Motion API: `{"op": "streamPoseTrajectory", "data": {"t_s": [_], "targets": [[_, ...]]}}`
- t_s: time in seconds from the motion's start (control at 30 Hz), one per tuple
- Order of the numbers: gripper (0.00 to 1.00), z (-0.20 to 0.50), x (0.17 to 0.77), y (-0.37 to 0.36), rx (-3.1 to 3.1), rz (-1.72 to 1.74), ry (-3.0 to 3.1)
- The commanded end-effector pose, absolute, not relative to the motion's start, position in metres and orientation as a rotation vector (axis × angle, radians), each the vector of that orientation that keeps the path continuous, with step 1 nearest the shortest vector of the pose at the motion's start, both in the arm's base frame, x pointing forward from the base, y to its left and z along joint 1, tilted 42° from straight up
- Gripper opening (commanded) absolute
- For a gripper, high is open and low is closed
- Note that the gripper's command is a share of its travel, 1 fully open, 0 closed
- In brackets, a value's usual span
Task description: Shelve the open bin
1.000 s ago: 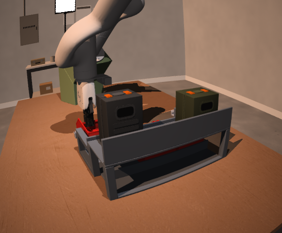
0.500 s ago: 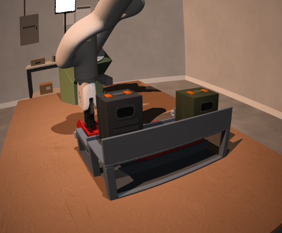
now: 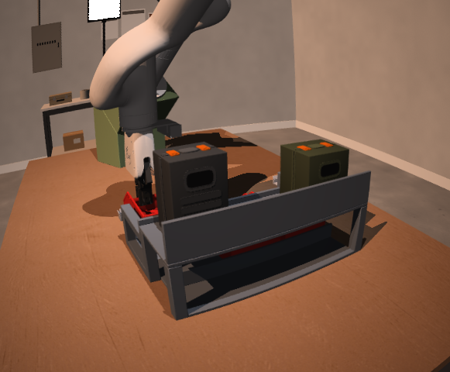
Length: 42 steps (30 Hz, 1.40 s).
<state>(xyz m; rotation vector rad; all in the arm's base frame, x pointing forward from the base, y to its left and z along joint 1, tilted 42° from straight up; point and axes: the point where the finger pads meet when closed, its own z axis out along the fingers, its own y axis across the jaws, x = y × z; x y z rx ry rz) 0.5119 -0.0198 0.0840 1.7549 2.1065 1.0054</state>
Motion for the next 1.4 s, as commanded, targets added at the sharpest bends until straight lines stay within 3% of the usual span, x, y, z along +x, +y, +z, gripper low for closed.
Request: {"op": "streamPoseTrajectory", "data": {"t_s": [0.0, 1.37], "targets": [[0.0, 0.085, 0.512, -0.02, 1.755, 1.006, 2.106], [0.0, 0.103, 0.535, -0.019, 1.755, 1.006, 2.106]]}}
